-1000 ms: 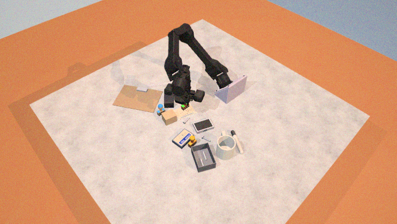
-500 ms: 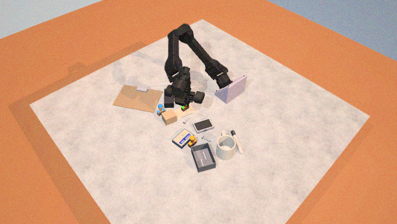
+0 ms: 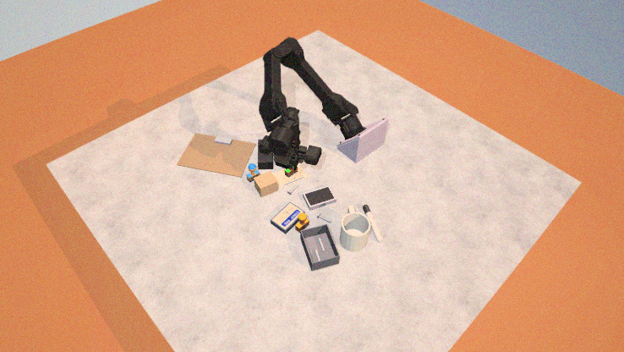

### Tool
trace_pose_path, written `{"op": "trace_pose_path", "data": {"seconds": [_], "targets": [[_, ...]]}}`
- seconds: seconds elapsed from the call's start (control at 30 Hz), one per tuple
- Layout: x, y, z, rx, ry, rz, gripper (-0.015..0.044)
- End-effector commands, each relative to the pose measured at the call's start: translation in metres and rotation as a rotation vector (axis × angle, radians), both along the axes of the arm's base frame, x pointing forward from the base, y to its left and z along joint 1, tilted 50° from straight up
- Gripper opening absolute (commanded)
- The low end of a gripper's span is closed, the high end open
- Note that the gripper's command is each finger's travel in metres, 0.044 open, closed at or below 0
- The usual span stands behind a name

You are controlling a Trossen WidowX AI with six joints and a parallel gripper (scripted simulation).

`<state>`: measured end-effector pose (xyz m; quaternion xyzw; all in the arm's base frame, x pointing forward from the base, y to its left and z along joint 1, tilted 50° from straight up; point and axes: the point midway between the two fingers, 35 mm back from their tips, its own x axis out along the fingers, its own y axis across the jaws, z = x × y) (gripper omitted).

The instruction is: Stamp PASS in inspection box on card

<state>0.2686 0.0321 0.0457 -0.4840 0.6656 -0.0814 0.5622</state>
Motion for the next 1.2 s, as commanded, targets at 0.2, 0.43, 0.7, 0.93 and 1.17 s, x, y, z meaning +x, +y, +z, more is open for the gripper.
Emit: {"op": "trace_pose_path", "data": {"seconds": [0.2, 0.43, 0.7, 0.93, 1.17], "targets": [[0.000, -0.006, -0.004, -0.005, 0.004, 0.003, 0.0000], [0.000, -0.010, -0.007, -0.007, 0.003, 0.004, 0.0000], [0.000, -0.014, -0.010, -0.010, 0.001, 0.005, 0.0000], [0.000, -0.015, -0.011, -0.011, 0.001, 0.006, 0.0000], [0.000, -0.016, -0.012, -0.012, 0.000, 0.006, 0.0000]]}}
